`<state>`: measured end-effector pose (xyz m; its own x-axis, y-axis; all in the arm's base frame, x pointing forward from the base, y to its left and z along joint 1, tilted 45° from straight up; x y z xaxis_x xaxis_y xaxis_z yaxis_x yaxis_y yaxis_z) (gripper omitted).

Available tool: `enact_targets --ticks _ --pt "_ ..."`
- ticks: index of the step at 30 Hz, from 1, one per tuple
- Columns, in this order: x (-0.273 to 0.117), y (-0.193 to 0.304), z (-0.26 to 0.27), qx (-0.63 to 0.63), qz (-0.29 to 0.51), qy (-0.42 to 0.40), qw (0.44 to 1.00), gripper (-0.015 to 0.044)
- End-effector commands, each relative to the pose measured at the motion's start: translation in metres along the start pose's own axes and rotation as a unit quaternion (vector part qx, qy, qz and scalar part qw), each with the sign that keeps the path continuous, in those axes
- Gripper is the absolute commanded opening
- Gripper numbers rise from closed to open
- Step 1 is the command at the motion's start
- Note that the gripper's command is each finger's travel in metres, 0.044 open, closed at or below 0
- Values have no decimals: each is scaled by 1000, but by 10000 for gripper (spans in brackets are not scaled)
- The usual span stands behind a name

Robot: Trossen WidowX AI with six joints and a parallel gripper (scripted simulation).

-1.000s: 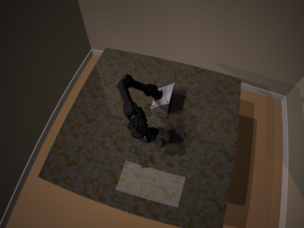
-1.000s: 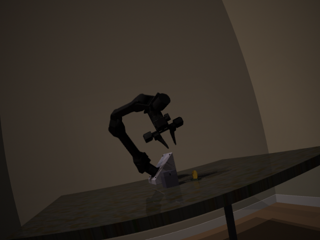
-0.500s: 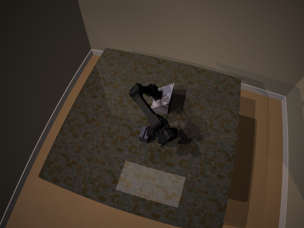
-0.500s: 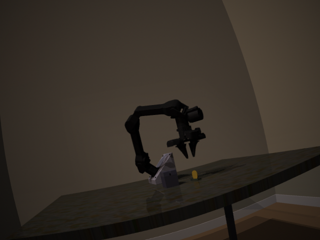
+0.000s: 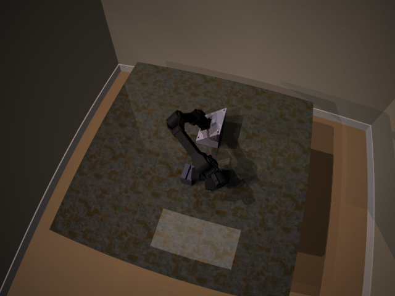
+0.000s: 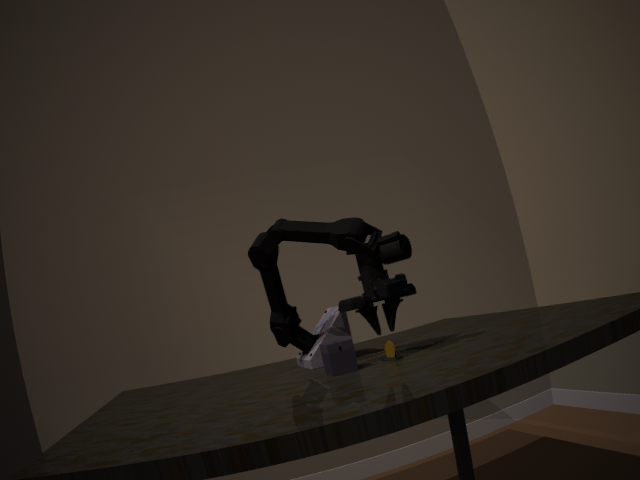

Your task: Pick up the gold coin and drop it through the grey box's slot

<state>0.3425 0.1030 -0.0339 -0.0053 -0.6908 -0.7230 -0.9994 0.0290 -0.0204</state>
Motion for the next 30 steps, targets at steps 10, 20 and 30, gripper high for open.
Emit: enact_targets --ticks 10,20,30 --pt "20 0 0 -4 0 4 1000 161" --pt "36 0 0 -4 0 4 1000 161" --pt "52 1 0 -3 0 4 1000 161"
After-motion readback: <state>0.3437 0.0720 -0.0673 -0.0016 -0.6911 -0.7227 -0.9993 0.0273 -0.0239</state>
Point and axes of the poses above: the point midway between the two fingers, 35 mm back from their tips, its own x axis out along the fingers, its own z axis across the jaws, y = z × x, the point moved 1 cm from there along -x, back along the fingers, and after that the axes turned 10 degrees about x, right-handed, at the moved point
